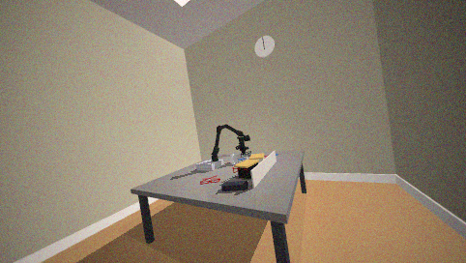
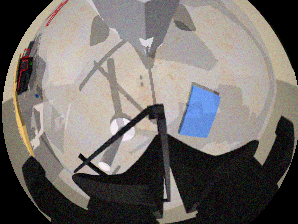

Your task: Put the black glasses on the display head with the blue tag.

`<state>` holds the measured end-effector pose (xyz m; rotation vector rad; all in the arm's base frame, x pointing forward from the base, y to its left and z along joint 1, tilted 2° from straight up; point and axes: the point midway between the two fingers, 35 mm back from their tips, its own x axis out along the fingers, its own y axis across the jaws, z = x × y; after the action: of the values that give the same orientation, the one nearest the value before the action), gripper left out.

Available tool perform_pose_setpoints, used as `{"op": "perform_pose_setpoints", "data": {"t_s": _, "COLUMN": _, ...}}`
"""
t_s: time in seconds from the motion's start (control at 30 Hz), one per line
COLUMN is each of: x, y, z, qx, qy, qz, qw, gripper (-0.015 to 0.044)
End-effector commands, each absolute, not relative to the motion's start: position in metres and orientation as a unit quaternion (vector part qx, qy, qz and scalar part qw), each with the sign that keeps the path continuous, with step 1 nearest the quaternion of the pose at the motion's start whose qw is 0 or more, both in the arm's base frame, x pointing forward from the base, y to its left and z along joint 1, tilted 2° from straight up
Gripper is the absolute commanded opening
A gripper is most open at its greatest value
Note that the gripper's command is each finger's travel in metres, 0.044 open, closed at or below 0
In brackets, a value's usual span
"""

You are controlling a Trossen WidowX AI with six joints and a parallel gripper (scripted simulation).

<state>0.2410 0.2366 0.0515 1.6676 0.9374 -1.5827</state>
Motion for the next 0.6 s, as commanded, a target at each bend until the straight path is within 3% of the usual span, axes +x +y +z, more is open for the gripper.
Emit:
{"op": "perform_pose_setpoints", "data": {"t_s": 0.0, "x": 0.242, "y": 0.239, "z": 0.050, "qx": 0.637, "qy": 0.354, "qz": -0.603, "qw": 0.324, "gripper": 0.0000}}
{"op": "perform_pose_setpoints", "data": {"t_s": 0.57, "x": 0.242, "y": 0.251, "z": 0.051, "qx": 0.637, "qy": 0.355, "qz": -0.603, "qw": 0.324, "gripper": 0.0000}}
